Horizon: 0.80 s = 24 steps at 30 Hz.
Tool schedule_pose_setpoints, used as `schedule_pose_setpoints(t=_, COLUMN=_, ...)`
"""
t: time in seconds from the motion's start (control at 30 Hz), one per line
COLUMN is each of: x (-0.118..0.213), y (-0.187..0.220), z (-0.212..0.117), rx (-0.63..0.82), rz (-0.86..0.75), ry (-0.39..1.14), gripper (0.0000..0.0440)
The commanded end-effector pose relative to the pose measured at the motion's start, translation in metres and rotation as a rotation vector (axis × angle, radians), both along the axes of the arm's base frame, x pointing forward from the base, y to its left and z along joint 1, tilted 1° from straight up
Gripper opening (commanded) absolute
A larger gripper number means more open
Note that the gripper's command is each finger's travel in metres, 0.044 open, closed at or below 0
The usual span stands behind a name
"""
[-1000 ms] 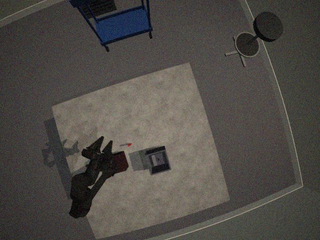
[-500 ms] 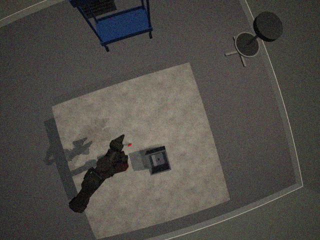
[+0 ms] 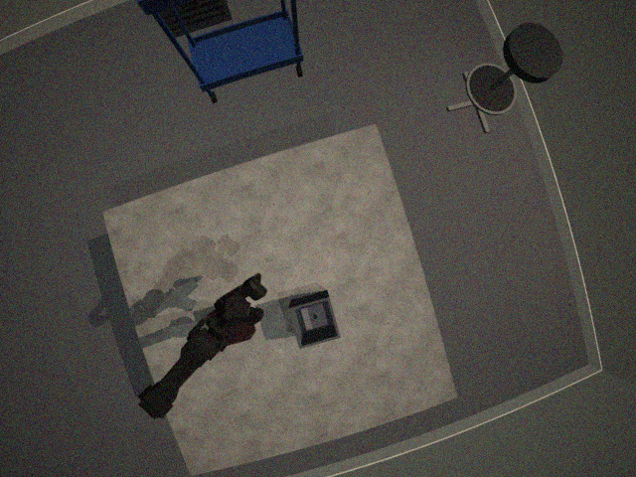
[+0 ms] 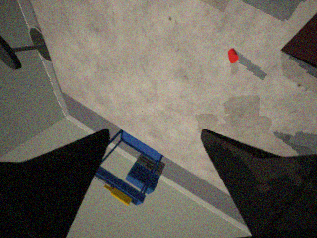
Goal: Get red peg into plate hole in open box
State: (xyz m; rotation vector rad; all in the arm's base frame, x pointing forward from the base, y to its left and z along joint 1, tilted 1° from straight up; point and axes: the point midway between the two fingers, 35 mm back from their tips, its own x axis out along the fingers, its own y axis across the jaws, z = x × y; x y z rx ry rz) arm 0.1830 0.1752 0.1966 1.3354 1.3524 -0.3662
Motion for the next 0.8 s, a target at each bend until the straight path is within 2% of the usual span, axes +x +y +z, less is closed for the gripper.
schedule_pose_setpoints(t=0.0, x=-0.006, y=-0.004, z=-0.018, rx=-0.034, rz=-0.034, ry=0.085, gripper=0.044)
schedule_pose_setpoints(t=0.4, x=-0.031, y=-0.021, z=-0.068, rx=-0.195, rz=-0.128, ry=0.324, gripper=0.044)
schedule_pose_setpoints(t=0.77, x=-0.047, y=-0.034, z=-0.103, rx=-0.358, rz=-0.143, ry=0.432, gripper=0.044)
